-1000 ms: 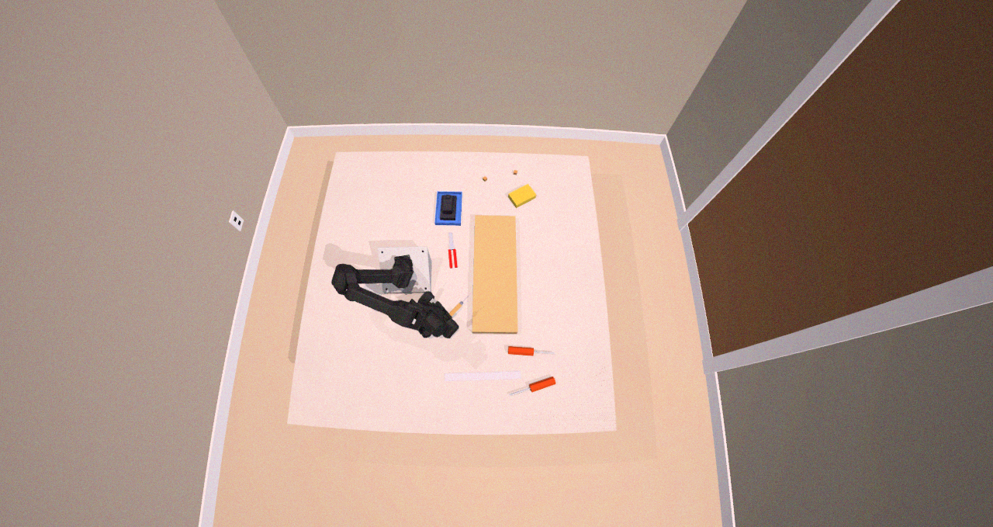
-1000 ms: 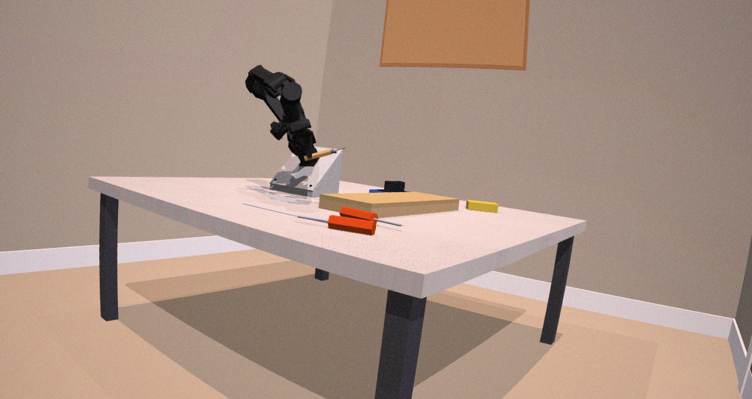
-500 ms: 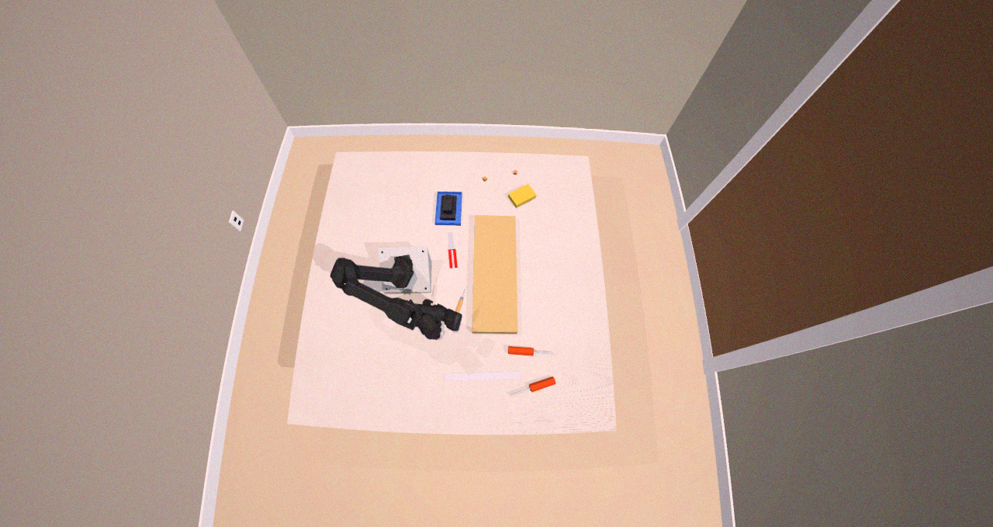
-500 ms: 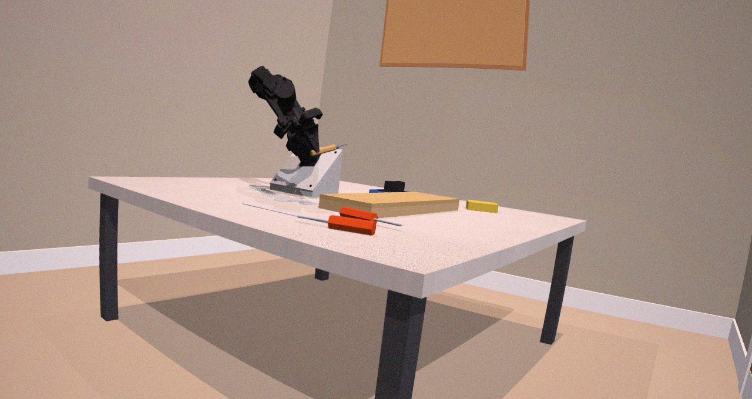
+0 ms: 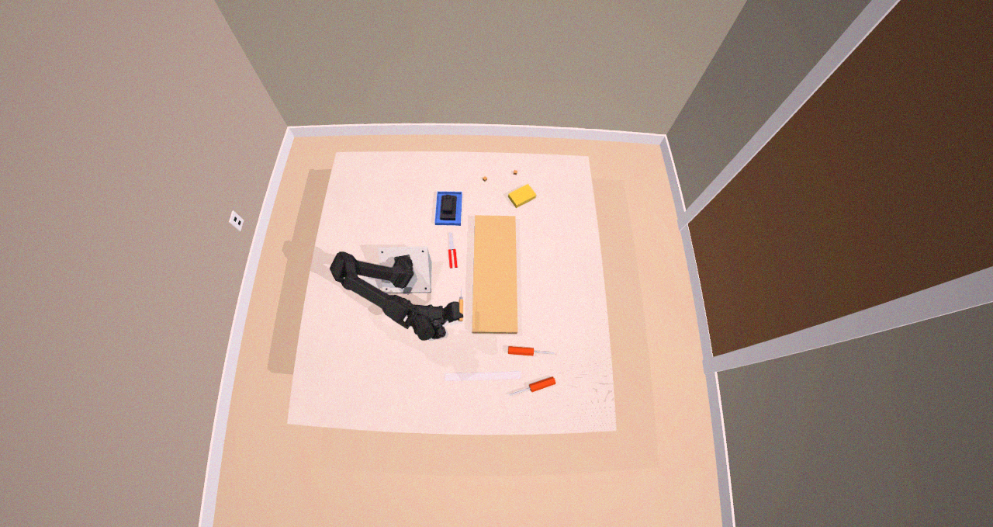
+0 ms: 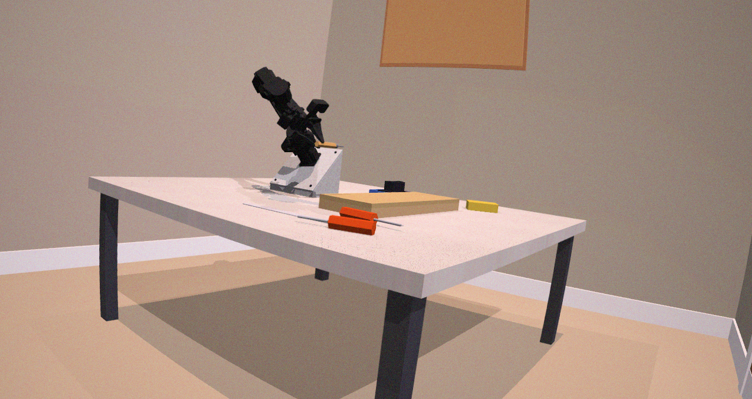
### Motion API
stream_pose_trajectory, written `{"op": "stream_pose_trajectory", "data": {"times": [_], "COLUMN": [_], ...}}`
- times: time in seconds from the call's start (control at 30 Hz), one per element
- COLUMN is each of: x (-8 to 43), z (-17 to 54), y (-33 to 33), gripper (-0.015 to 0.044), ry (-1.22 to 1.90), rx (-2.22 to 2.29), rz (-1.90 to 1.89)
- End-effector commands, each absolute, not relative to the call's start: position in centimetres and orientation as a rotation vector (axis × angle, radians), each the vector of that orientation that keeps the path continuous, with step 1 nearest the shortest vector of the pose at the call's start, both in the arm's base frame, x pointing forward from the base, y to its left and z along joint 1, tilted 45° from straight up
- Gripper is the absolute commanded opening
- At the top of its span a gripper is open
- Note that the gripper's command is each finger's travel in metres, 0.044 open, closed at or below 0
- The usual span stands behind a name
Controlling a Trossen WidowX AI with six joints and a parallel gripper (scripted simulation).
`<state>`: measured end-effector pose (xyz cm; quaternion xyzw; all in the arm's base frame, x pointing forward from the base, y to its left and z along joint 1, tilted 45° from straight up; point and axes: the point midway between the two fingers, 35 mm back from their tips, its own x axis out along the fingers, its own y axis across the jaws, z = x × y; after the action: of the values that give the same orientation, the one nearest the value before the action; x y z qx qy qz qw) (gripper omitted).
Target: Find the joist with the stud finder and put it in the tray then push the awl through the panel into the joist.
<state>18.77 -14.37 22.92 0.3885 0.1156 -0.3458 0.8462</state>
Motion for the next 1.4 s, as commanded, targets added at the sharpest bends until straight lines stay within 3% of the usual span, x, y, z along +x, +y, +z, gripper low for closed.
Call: {"op": "stream_pose_trajectory", "data": {"times": [0.0, 1.13, 1.37], "x": [19.1, 19.8, 20.9], "z": [23.6, 28.8, 28.1], "y": [-14.0, -10.5, -11.4], "gripper": [0.0, 0.0, 0.0], "ry": [0.247, 0.123, 0.185], "rx": [0.692, -0.635, -0.496], "rz": [-0.653, -0.234, -0.228]}}
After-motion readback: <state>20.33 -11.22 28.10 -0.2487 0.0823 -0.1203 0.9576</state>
